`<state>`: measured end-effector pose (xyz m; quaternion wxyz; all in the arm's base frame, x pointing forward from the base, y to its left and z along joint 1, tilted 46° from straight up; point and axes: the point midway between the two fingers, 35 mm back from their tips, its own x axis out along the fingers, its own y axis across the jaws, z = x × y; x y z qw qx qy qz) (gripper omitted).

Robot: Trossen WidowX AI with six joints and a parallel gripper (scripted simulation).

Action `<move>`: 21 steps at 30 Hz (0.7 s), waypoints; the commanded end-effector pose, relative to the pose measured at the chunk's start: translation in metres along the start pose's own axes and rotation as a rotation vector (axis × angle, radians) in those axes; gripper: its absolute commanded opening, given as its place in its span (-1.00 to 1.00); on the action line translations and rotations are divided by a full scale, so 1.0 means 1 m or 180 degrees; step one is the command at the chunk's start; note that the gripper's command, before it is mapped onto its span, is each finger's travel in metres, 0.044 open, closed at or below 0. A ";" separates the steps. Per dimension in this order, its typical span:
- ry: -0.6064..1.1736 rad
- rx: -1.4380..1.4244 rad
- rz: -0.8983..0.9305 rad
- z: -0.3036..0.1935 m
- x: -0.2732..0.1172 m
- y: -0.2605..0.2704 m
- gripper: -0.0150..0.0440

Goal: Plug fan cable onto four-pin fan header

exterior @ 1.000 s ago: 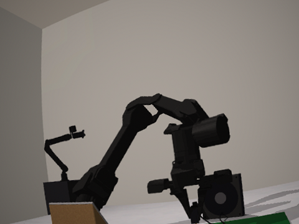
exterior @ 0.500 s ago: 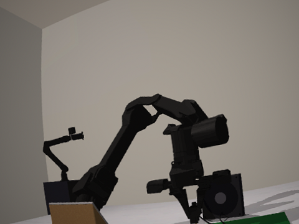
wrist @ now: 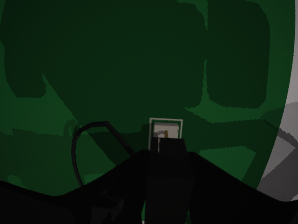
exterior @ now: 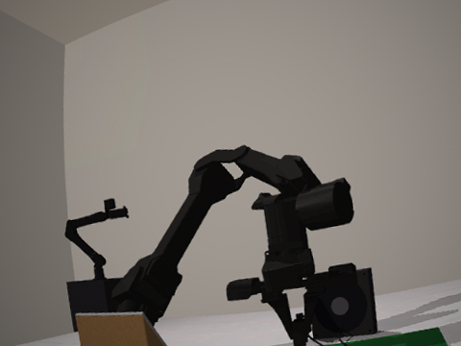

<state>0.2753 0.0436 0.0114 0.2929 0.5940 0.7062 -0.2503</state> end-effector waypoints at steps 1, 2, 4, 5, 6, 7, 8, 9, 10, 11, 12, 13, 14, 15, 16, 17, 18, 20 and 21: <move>0.0019 0.0016 0.0005 0.000 0.002 0.000 -0.49; 0.0019 0.0016 0.0005 0.000 0.002 0.000 -0.49; 0.0020 0.0015 0.0005 0.000 0.002 0.000 -0.49; 0.0020 0.0015 0.0005 0.000 0.002 0.000 -0.49; 0.0020 0.0015 0.0005 0.000 0.003 0.000 -0.49; 0.0020 0.0015 0.0005 0.000 0.003 0.000 -0.49; 0.0020 0.0015 0.0005 0.000 0.003 0.000 -0.49; 0.0020 0.0015 0.0005 0.000 0.003 0.000 -0.49; 0.0020 0.0016 0.0005 0.000 0.003 0.000 -0.49; 0.0020 0.0016 0.0005 0.000 0.003 0.000 -0.49; 0.0020 0.0016 0.0005 0.000 0.004 0.000 -0.49; 0.0020 0.0016 0.0005 0.000 0.004 0.000 -0.49; 0.0020 0.0016 0.0005 0.000 0.004 0.000 -0.49; 0.0020 0.0017 0.0005 0.000 0.004 0.000 -0.49; 0.0020 0.0017 0.0005 0.000 0.004 0.000 -0.49; 0.0020 0.0017 0.0005 0.000 0.004 0.000 -0.49; 0.0020 0.0017 0.0005 0.000 0.004 0.000 -0.49; 0.0020 0.0018 0.0005 -0.001 0.005 0.000 -0.49; 0.0020 0.0018 0.0005 -0.001 0.005 0.000 -0.49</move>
